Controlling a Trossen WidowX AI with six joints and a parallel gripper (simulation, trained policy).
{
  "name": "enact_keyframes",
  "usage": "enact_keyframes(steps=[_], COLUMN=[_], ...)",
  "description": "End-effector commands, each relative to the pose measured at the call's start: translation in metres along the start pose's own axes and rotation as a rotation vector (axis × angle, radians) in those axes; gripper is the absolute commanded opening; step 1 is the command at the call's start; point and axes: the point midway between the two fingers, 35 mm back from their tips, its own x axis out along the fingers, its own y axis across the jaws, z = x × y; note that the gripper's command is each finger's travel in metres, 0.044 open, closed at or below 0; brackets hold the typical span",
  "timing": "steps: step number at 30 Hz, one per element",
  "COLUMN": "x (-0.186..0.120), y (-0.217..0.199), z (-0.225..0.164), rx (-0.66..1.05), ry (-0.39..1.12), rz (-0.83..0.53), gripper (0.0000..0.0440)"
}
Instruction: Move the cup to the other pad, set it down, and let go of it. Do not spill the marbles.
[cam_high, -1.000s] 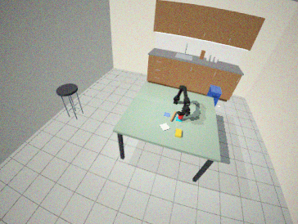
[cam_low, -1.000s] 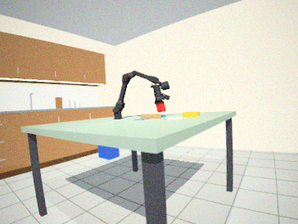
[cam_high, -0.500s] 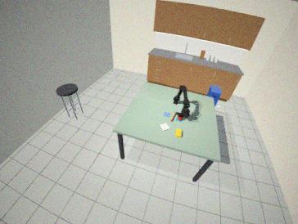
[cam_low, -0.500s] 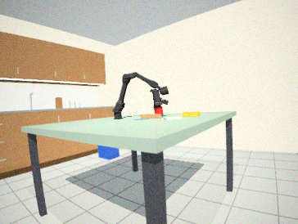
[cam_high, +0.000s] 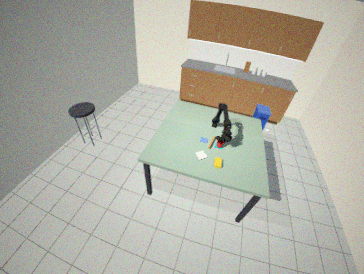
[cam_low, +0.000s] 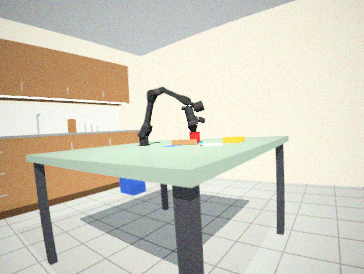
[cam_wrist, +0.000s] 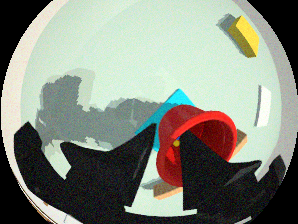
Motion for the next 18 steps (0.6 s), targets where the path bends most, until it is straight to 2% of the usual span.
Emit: enact_keyframes(steps=[1,18], x=[-0.008,-0.055], y=[0.002,0.001], z=[-0.002,-0.002], rx=[0.007,0.049], ry=[-0.020,-0.129], rz=[0.015,0.030], gripper=[0.0132,0.0213])
